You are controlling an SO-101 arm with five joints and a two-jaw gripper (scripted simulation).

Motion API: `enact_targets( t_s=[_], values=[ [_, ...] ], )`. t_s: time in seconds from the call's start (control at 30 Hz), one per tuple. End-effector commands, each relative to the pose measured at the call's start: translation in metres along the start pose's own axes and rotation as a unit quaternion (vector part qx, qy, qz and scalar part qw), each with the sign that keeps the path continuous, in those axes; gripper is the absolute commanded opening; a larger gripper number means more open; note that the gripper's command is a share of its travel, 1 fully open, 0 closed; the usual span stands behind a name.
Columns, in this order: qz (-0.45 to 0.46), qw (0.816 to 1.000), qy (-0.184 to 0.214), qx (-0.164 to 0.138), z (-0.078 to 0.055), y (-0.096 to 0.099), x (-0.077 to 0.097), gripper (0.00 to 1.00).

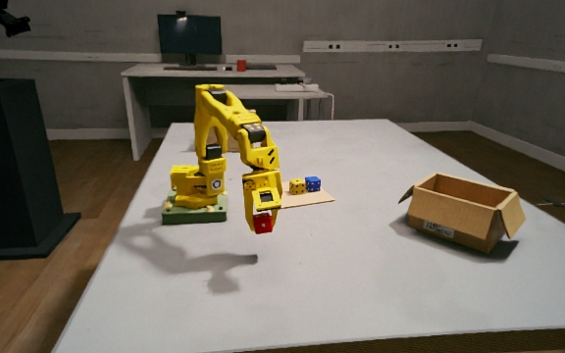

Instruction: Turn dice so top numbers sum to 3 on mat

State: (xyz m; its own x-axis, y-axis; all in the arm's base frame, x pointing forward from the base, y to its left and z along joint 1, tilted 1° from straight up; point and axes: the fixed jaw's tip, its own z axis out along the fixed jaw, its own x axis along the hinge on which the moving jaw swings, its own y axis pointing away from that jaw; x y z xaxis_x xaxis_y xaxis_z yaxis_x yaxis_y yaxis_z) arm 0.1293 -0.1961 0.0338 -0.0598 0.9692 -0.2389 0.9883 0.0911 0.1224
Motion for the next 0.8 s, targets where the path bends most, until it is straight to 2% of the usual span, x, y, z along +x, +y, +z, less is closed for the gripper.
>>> enact_targets(
  t_s=[0.0, 0.17, 0.43, 0.5, 0.77],
  values=[
    [-0.008, 1.000, -0.008, -0.006, -0.002, 0.002, 0.000, 0.00],
    [-0.027, 0.999, -0.024, -0.016, -0.001, 0.006, 0.001, 0.00],
    [-0.116, 0.986, -0.101, -0.066, 0.001, 0.024, 0.009, 0.00],
    [-0.116, 0.986, -0.101, -0.066, 0.001, 0.024, 0.009, 0.00],
    [-0.200, 0.957, -0.179, -0.114, -0.003, 0.040, 0.022, 0.00]
  ],
)
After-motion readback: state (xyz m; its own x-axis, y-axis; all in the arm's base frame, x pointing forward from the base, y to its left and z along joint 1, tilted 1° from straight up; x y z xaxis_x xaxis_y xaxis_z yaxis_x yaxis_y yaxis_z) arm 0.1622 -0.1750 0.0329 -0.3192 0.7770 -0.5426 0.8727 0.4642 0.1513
